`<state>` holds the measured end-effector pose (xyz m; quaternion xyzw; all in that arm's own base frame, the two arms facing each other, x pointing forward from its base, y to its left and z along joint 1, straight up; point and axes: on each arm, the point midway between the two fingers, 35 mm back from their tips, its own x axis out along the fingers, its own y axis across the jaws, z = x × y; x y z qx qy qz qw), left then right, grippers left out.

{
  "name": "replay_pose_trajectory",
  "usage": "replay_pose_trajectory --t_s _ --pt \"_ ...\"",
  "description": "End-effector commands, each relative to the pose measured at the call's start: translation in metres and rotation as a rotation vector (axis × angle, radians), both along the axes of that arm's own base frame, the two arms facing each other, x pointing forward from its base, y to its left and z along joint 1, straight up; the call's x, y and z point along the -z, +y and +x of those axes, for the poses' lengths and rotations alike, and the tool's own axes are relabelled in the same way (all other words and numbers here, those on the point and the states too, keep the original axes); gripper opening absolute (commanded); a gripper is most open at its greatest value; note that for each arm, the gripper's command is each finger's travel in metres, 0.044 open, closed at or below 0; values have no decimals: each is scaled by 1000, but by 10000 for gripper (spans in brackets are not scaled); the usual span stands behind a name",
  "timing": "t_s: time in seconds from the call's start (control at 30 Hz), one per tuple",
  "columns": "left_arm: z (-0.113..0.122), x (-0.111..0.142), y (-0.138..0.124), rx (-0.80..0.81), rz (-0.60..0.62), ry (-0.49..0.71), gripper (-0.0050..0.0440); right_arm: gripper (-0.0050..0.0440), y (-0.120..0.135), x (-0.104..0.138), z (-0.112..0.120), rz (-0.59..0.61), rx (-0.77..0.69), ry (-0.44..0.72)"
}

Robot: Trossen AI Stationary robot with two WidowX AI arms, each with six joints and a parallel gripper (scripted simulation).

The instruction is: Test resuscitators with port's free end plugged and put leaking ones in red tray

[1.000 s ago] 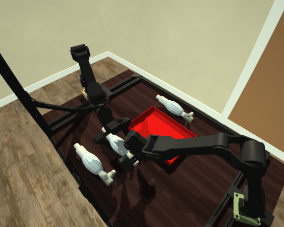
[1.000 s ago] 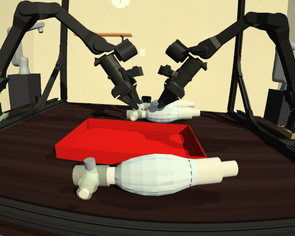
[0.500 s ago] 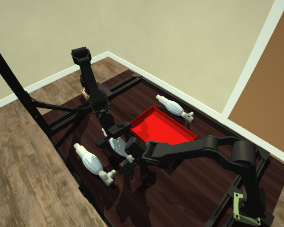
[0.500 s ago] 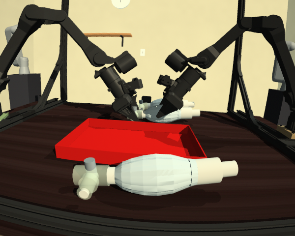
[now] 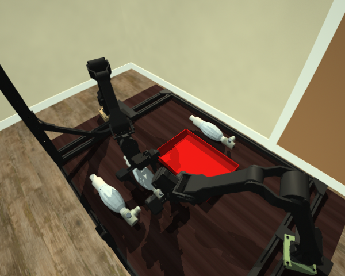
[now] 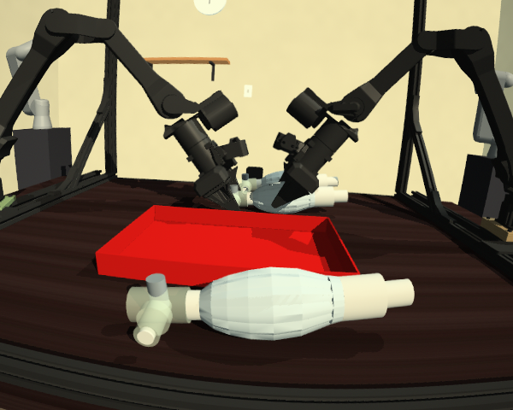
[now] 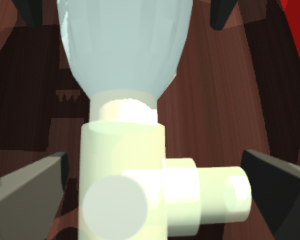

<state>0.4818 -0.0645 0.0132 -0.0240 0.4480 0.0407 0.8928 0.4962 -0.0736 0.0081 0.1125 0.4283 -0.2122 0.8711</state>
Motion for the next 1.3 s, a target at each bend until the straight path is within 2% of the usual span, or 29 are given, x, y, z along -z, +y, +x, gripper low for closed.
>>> replay_pose_trajectory --t_s 0.0,0.27,0.3,1.27 --pt "-1 2 0 2 2 3 440 409 0 5 -3 -1 2 13" --pt "-1 2 0 2 2 3 440 409 0 5 -3 -1 2 13" --pt "0 1 0 2 2 1 440 0 0 1 -1 0 -2 3" --pt "-1 1 0 4 3 3 440 0 0 1 0 1 -1 2"
